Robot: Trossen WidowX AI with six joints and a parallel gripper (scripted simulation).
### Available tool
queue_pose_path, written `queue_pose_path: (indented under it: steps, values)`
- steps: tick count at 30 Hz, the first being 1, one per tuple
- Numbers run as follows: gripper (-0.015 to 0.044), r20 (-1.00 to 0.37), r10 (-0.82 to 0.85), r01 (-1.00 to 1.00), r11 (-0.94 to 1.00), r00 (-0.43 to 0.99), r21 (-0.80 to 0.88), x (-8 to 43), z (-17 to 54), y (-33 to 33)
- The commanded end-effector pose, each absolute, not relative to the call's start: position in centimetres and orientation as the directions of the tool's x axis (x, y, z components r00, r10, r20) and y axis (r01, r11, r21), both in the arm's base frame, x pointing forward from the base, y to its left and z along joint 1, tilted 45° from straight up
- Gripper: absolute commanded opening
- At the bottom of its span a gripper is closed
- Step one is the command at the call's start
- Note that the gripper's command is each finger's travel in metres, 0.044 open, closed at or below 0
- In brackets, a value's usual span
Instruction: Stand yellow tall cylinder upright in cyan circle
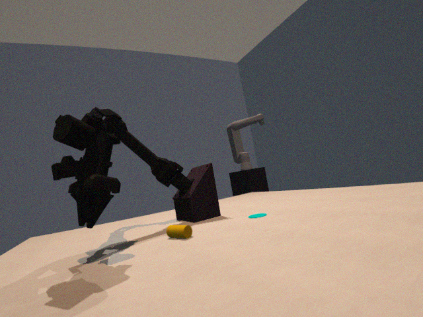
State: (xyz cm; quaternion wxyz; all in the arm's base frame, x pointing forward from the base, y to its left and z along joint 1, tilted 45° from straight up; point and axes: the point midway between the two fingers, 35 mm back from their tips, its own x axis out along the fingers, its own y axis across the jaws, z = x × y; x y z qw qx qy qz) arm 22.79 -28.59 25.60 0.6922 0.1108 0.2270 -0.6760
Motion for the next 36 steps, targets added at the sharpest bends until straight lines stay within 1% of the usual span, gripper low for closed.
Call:
queue_pose_path:
  steps: [1, 7, 13, 18, 24, 26, 33, 36]
  values:
    - [0.0309, -0.531, -0.847, 0.922, 0.212, 0.008, -0.324, 24.2, 22.8, -26.0]
    - [0.0309, -0.611, -0.791, 0.722, 0.437, 0.025, -0.536, 25.6, 19.3, -21.6]
    - [0.0309, -0.669, -0.743, 0.421, 0.611, 0.013, -0.671, 25.8, 16.4, -17.2]
    - [0.0309, -0.698, -0.716, 0.121, 0.692, -0.013, -0.712, 25.3, 14.5, -13.8]
    - [0.0309, -0.708, -0.704, -0.241, 0.698, -0.054, -0.675, 23.9, 12.8, -10.3]
    - [0.0309, -0.708, -0.704, -0.281, 0.692, -0.059, -0.665, 23.7, 12.7, -9.9]
    - [0.0309, -0.708, -0.703, -0.281, 0.693, -0.059, -0.664, 23.7, 12.5, -10.0]
    - [0.0309, -0.713, -0.698, -0.280, 0.698, -0.059, -0.660, 24.0, 10.5, -11.8]
